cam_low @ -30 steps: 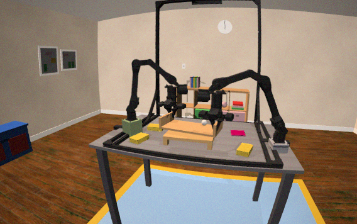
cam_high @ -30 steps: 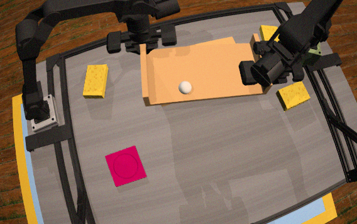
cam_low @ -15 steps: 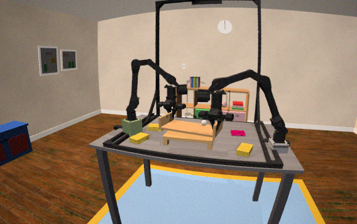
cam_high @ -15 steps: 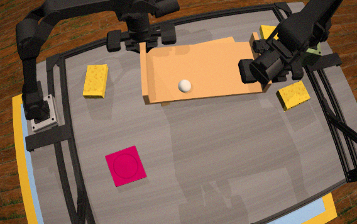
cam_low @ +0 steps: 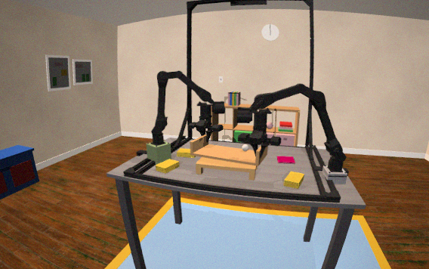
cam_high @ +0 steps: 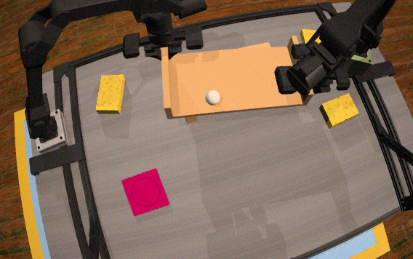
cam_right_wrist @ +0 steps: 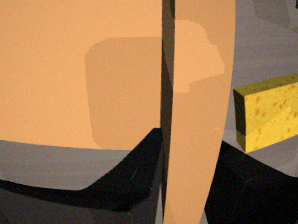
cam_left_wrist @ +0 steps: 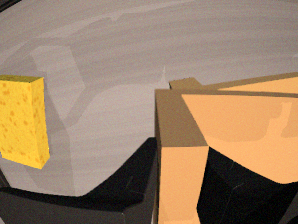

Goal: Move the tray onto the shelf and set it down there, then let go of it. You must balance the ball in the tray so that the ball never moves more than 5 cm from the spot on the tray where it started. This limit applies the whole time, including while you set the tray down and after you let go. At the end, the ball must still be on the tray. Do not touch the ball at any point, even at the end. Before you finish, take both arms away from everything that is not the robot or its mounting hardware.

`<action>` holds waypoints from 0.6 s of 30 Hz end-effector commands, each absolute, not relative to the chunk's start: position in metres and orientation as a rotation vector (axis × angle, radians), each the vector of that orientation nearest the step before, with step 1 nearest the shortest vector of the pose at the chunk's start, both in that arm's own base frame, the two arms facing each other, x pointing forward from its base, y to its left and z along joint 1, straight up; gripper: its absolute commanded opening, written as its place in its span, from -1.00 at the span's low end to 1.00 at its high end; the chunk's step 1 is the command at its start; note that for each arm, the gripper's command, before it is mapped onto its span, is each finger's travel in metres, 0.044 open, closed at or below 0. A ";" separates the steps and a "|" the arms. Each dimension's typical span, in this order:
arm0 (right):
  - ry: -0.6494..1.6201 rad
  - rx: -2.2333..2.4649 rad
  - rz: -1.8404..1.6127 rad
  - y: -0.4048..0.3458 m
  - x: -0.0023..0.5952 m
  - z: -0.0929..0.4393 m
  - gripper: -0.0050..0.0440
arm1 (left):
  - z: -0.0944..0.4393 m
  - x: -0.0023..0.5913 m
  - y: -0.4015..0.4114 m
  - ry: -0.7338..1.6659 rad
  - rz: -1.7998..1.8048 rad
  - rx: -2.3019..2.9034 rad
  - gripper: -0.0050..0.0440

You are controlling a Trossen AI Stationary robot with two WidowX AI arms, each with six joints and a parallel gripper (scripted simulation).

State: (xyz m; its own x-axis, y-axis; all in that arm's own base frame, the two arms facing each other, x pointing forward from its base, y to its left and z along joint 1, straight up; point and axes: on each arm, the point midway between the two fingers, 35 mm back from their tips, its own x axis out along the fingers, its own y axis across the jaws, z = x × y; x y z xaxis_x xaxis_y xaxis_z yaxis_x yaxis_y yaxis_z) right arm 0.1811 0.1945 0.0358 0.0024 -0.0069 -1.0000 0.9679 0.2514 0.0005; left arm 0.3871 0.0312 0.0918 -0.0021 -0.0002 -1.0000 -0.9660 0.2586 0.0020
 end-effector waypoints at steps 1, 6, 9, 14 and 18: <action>1.305 1.018 -1.021 0.193 0.183 0.037 -0.71 | 0.094 0.387 0.034 1.317 1.022 -1.002 -0.71; 1.318 1.022 -1.022 0.193 0.183 0.038 -0.71 | 0.092 0.387 0.035 1.322 1.012 -1.013 -0.71; 1.333 1.034 -1.013 0.191 0.183 0.039 -0.71 | 0.091 0.387 0.036 1.339 1.006 -1.024 -0.71; 1.306 1.021 -1.018 0.189 0.184 0.036 -0.71 | 0.094 0.388 0.038 1.321 1.022 -1.003 -0.71; 1.304 1.018 -1.021 0.188 0.185 0.036 -0.71 | 0.094 0.388 0.040 1.317 1.022 -1.002 -0.71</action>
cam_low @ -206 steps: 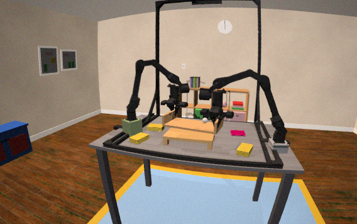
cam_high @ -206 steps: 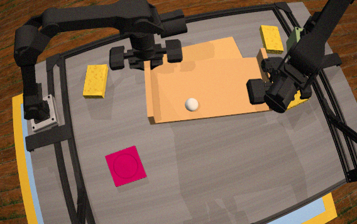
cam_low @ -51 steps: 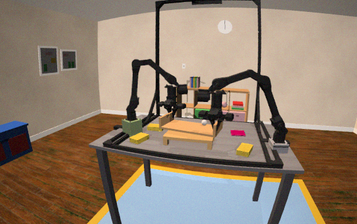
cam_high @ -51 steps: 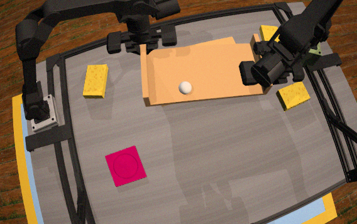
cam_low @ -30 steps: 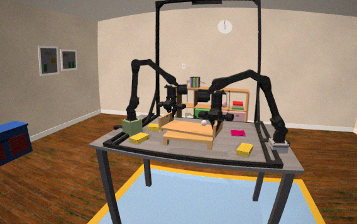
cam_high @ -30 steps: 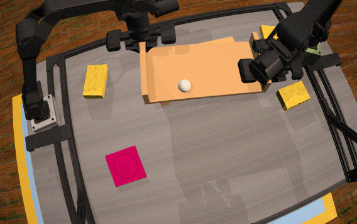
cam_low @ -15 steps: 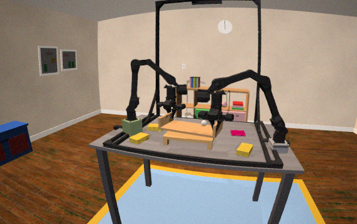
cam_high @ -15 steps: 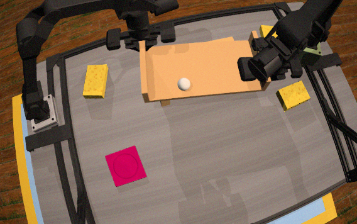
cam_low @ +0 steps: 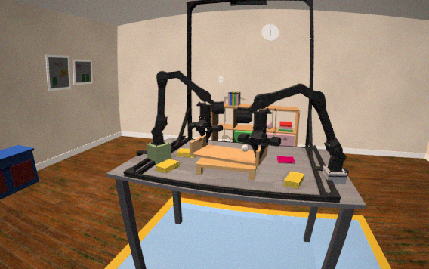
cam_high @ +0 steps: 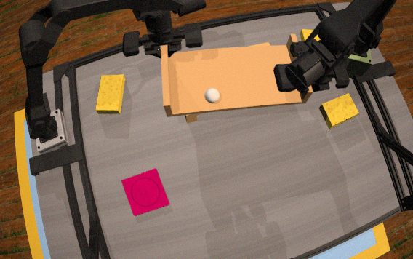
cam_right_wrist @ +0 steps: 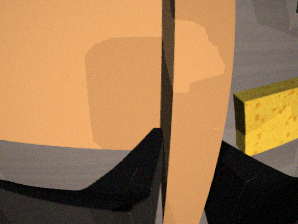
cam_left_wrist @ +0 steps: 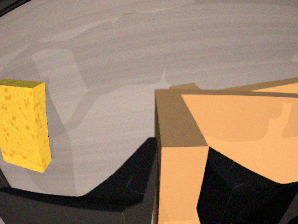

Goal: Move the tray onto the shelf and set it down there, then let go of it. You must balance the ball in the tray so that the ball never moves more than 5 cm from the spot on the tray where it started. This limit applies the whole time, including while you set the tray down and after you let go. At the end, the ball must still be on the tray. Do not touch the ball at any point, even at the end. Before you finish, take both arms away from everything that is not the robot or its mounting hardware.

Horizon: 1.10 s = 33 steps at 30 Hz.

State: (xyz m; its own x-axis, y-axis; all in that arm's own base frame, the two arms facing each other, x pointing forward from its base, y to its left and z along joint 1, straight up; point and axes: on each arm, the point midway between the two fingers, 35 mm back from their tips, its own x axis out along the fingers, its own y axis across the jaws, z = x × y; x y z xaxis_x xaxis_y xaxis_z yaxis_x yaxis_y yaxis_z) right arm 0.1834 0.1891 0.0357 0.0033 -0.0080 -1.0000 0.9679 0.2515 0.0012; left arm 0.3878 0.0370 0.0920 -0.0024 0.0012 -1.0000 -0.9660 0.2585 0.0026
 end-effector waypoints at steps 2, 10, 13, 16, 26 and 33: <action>1.313 1.022 -1.020 0.187 0.185 0.038 -0.71 | 0.093 0.388 0.040 1.322 1.017 -1.009 -0.71; 1.336 1.037 -1.012 0.185 0.186 0.040 -0.71 | 0.090 0.388 0.043 1.342 1.004 -1.027 -0.71; 1.306 1.022 -1.018 0.184 0.187 0.036 -0.71 | 0.094 0.388 0.044 1.322 1.022 -1.003 -0.71; 1.294 1.013 -1.024 0.183 0.187 0.035 -0.71 | 0.095 0.388 0.045 1.310 1.028 -0.994 -0.71; 1.344 1.042 -1.009 0.180 0.188 0.040 -0.71 | 0.090 0.389 0.049 1.349 1.000 -1.033 -0.71; 1.294 1.012 -1.024 0.178 0.189 0.035 -0.71 | 0.095 0.389 0.051 1.309 1.028 -0.993 -0.71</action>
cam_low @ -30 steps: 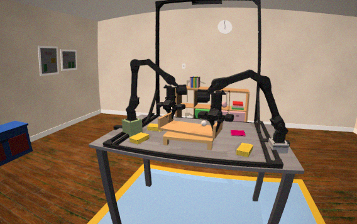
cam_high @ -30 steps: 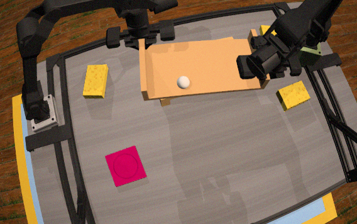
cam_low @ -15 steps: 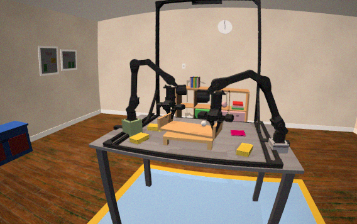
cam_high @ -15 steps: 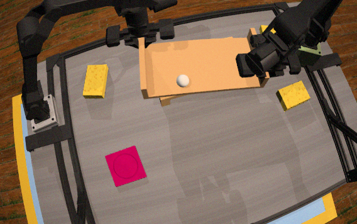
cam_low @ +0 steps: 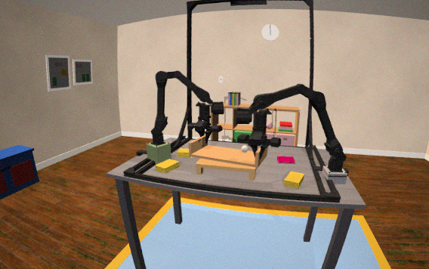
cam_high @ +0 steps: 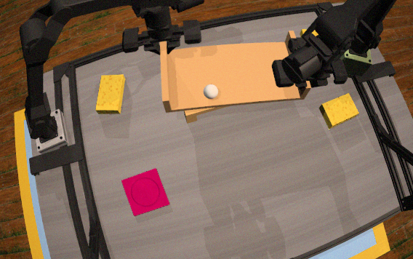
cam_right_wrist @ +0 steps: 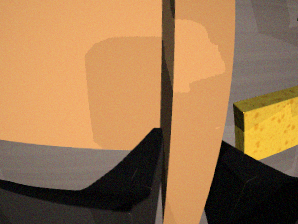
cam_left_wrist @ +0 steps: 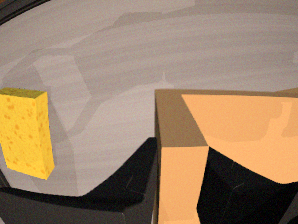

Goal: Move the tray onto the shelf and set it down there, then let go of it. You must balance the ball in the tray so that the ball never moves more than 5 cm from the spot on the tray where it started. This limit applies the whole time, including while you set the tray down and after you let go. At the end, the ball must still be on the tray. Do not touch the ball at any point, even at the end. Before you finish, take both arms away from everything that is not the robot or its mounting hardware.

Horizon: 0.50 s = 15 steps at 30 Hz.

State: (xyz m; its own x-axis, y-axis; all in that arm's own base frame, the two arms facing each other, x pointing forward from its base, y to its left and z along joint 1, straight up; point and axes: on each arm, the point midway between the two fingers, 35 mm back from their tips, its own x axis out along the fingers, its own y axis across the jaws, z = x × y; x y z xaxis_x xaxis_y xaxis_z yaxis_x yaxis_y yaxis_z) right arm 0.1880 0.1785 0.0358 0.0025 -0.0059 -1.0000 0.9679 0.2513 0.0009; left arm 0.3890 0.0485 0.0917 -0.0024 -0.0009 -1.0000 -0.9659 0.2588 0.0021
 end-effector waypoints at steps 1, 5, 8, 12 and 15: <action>1.303 1.018 -1.021 0.177 0.190 0.036 -0.71 | 0.094 0.389 0.051 1.317 1.023 -1.001 -0.71; 1.320 1.023 -1.021 0.176 0.190 0.039 -0.71 | 0.092 0.389 0.052 1.325 1.012 -1.014 -0.71; 1.324 1.028 -1.017 0.176 0.190 0.039 -0.71 | 0.091 0.389 0.053 1.331 1.011 -1.017 -0.71; 1.326 1.031 -1.014 0.174 0.191 0.039 -0.71 | 0.091 0.389 0.055 1.335 1.010 -1.019 -0.71; 1.293 1.015 -1.021 0.173 0.191 0.035 -0.71 | 0.095 0.389 0.056 1.312 1.030 -0.993 -0.71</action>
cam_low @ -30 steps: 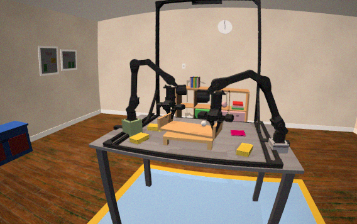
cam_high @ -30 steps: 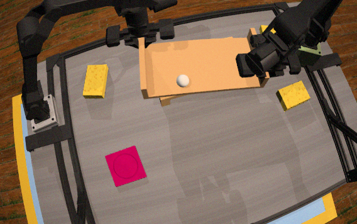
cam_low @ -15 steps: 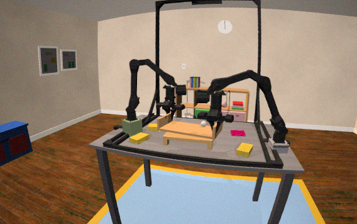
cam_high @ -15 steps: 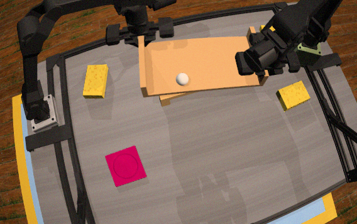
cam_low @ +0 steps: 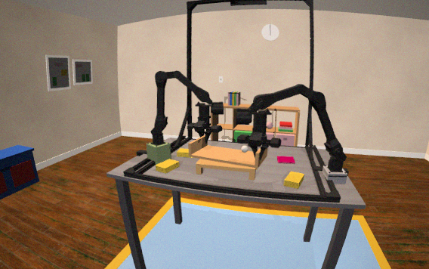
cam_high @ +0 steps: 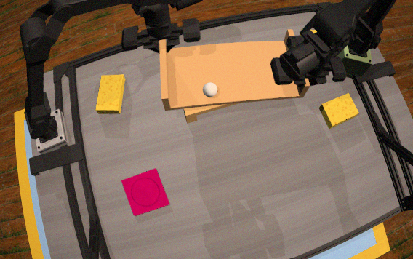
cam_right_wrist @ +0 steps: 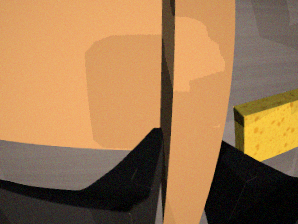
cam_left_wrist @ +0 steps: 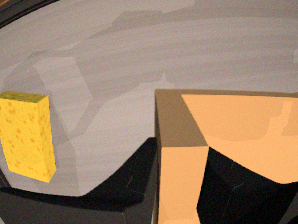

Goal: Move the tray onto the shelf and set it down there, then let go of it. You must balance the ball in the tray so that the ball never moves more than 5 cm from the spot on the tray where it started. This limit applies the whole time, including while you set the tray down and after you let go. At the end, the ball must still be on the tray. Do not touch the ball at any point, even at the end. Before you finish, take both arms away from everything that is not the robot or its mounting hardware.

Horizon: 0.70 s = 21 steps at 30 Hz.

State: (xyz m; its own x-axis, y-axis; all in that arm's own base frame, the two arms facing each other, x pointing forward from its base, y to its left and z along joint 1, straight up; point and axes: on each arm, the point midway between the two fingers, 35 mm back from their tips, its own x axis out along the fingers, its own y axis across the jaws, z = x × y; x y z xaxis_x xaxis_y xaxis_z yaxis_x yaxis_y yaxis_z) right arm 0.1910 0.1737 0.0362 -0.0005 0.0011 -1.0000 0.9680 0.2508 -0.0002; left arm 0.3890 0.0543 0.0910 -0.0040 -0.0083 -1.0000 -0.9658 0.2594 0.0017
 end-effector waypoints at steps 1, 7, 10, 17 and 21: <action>1.288 1.009 -1.026 0.173 0.191 0.035 -0.71 | 0.095 0.389 0.056 1.305 1.031 -0.989 -0.71; 1.320 1.023 -1.020 0.171 0.193 0.038 -0.71 | 0.092 0.389 0.058 1.325 1.012 -1.014 -0.71; 1.324 1.028 -1.017 0.171 0.193 0.039 -0.71 | 0.091 0.389 0.058 1.331 1.011 -1.017 -0.71; 1.318 1.027 -1.016 0.170 0.193 0.038 -0.71 | 0.092 0.390 0.059 1.329 1.015 -1.012 -0.71; 1.315 1.023 -1.019 0.171 0.193 0.037 -0.71 | 0.092 0.389 0.058 1.324 1.015 -1.010 -0.71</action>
State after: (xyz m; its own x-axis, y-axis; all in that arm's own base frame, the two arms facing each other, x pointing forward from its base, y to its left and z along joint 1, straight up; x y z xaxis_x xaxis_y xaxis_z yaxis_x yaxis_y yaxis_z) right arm 0.1926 0.1702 0.0359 0.0022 -0.0031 -1.0000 0.9683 0.2500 0.0013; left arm 0.3895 0.0584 0.0917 -0.0038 -0.0032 -1.0000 -0.9656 0.2601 0.0029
